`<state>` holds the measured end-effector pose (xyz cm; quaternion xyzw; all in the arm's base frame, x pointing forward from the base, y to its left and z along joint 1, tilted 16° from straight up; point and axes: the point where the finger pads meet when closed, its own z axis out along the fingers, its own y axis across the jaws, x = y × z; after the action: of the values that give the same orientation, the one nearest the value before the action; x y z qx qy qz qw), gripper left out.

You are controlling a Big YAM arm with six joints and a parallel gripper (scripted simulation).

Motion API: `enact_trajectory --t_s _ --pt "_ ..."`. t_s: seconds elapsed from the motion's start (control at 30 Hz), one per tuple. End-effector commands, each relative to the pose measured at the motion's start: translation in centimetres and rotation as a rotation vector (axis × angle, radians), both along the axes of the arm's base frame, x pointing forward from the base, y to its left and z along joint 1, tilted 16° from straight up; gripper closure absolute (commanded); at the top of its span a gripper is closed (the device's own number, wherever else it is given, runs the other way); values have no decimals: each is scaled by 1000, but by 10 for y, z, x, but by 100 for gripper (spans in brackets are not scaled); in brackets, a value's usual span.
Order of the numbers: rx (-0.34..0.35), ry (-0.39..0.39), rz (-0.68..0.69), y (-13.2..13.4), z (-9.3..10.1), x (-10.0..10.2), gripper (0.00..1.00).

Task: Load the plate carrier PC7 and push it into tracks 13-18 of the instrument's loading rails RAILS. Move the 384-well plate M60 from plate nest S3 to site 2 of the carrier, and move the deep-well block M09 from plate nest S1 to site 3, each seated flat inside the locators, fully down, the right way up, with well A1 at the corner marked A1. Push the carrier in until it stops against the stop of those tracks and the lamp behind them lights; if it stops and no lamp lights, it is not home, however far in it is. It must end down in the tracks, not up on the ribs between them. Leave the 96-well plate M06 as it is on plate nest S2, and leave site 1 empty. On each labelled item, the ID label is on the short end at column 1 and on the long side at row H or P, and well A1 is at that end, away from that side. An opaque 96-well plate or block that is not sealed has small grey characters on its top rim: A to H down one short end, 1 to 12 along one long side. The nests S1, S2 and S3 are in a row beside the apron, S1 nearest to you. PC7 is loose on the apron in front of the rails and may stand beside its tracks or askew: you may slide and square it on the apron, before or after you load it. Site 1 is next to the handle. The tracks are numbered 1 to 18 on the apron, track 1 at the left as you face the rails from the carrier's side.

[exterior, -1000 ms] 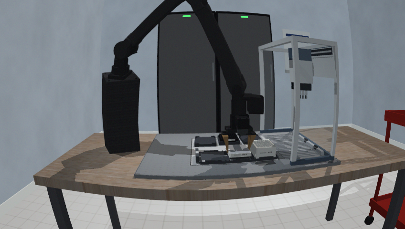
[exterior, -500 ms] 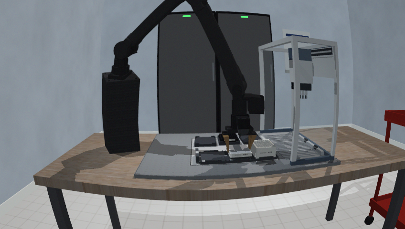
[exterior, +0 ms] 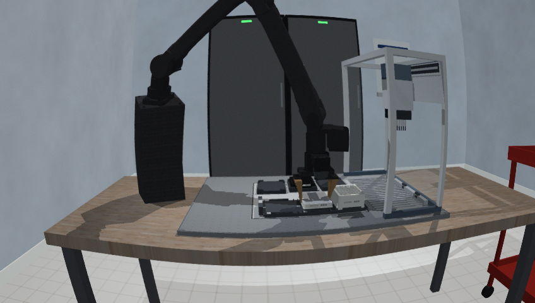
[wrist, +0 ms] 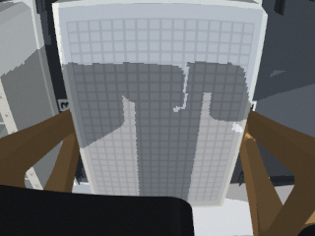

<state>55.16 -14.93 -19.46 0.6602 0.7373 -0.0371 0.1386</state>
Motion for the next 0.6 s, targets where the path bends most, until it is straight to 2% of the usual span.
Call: enact_trajectory --t_s 0.0,0.57 --pt "-5 -20 -7 -11 -1 8 100" --pt "-5 -22 -7 -12 -3 10 100"
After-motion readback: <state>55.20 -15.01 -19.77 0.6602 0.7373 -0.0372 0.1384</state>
